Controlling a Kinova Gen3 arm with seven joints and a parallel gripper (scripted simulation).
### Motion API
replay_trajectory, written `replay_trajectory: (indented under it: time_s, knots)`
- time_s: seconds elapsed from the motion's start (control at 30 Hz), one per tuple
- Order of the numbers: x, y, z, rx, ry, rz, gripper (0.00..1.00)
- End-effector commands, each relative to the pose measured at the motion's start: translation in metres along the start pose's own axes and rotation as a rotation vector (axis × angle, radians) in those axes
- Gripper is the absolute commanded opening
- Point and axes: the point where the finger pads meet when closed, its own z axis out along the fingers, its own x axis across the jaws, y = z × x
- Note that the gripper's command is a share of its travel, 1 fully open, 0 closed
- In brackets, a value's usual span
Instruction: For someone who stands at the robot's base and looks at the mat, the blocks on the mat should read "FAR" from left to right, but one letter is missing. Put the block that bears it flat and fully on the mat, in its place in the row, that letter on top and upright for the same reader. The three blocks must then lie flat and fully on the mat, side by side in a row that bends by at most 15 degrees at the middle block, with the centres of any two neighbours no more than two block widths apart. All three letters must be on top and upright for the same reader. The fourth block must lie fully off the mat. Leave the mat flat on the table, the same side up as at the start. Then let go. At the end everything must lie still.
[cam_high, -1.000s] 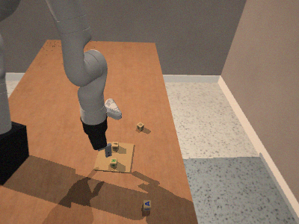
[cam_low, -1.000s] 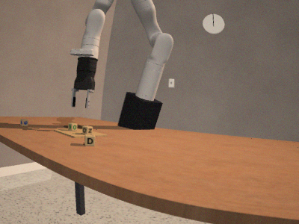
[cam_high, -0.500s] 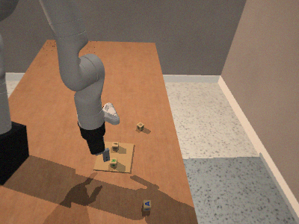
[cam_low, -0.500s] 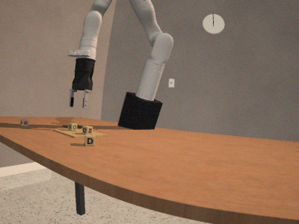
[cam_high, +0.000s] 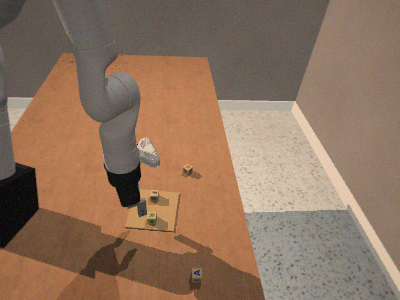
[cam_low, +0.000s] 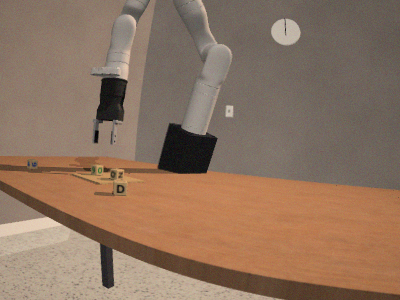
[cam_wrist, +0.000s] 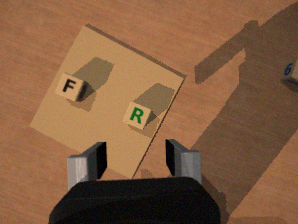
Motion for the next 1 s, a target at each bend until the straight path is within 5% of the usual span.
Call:
replay_trajectory:
  time_s: [0.0, 0.97]
  knots:
    - [0.0005, -0.0003, -0.0005, 0.001, 0.001, 0.0, 1.0]
    - [0.0066, -0.0037, 0.0003, 0.002, 0.0, 0.0, 1.0]
